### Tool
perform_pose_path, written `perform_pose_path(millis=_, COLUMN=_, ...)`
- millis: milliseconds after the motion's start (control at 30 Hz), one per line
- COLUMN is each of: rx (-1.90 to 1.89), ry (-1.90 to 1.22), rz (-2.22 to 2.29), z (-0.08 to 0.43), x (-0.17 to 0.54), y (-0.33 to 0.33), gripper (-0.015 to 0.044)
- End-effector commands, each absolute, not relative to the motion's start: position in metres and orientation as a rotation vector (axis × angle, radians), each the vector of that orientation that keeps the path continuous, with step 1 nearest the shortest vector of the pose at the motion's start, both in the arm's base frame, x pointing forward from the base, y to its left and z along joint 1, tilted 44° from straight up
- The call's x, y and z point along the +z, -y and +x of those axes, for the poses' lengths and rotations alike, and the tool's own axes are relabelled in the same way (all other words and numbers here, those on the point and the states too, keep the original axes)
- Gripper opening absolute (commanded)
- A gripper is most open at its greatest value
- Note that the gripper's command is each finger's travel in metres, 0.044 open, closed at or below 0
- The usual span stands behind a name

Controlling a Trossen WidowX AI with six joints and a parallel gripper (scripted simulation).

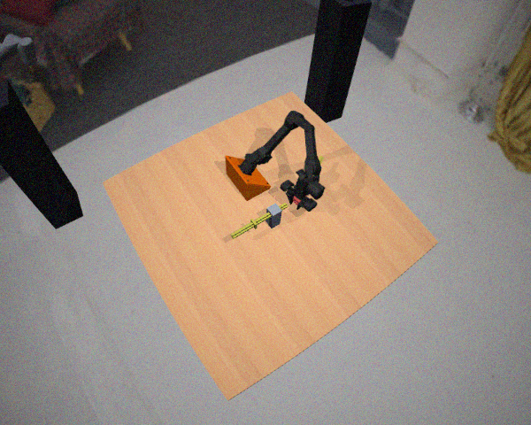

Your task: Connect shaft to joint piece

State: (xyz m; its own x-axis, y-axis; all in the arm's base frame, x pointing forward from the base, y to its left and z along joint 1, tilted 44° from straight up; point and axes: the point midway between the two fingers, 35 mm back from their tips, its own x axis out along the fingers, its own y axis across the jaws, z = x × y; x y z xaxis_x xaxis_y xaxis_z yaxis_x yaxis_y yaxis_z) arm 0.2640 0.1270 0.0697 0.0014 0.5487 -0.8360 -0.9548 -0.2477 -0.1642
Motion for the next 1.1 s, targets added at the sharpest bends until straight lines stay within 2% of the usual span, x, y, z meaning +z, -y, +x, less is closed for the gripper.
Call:
perform_pose_path(millis=0, rx=1.564, ry=-0.560, rz=-1.002, z=0.264, x=0.070, y=-0.127, gripper=0.0252)
perform_pose_path(millis=233, rx=1.564, ry=-0.560, rz=-1.002, z=0.264, x=0.070, y=-0.127, gripper=0.0436)
perform_pose_path(millis=733, rx=1.569, ry=-0.558, rz=-0.998, z=0.264, x=0.070, y=-0.127, gripper=0.0440)
perform_pose_path(millis=1067, rx=1.727, ry=-0.388, rz=-0.747, z=0.259, x=0.077, y=-0.117, gripper=0.0440)
